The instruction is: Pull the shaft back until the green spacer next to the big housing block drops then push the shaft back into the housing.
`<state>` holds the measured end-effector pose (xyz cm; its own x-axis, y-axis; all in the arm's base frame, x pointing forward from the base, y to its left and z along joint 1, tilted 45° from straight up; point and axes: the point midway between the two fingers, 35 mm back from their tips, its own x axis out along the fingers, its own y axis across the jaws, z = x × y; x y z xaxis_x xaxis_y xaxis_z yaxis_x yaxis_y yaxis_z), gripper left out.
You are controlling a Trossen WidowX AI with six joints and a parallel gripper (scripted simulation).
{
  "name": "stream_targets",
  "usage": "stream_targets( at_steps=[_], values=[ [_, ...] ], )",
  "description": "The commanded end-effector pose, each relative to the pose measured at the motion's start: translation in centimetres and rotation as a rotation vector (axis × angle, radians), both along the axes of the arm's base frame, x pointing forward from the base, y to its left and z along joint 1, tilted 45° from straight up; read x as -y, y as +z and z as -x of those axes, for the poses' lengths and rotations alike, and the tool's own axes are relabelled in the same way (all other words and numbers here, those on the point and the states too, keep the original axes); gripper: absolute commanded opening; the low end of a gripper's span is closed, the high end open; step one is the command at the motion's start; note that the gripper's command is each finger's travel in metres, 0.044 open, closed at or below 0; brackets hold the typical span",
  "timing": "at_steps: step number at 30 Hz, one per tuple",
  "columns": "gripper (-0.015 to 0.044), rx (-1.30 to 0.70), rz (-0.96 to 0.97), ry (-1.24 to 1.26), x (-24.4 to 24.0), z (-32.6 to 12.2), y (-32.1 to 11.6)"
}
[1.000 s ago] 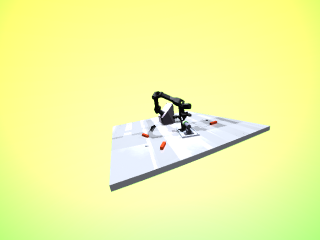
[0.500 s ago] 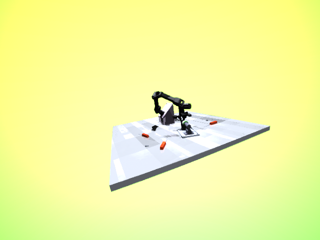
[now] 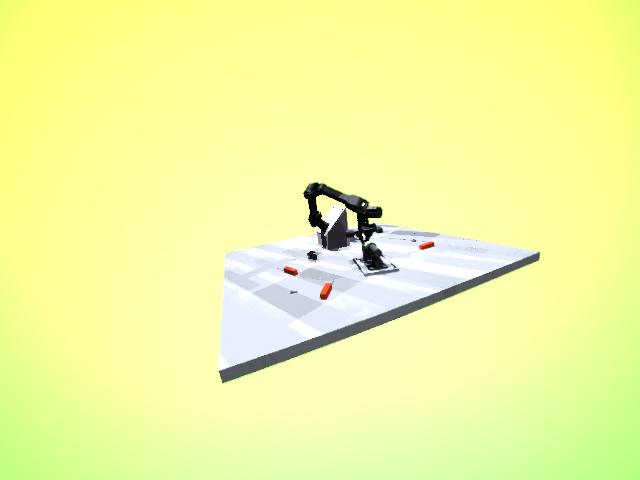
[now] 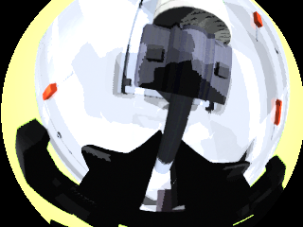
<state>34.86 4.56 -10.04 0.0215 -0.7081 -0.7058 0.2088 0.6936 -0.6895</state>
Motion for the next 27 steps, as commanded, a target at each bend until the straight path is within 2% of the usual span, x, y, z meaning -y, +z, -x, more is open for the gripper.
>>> stream_targets(
  at_steps=[1,27],
  values=[
    [0.0,0.0,-0.003,-0.001,-0.07,0.08,-0.05],
    [0.0,0.0,-0.003,-0.001,-0.11,0.33,-0.09]
  ],
)
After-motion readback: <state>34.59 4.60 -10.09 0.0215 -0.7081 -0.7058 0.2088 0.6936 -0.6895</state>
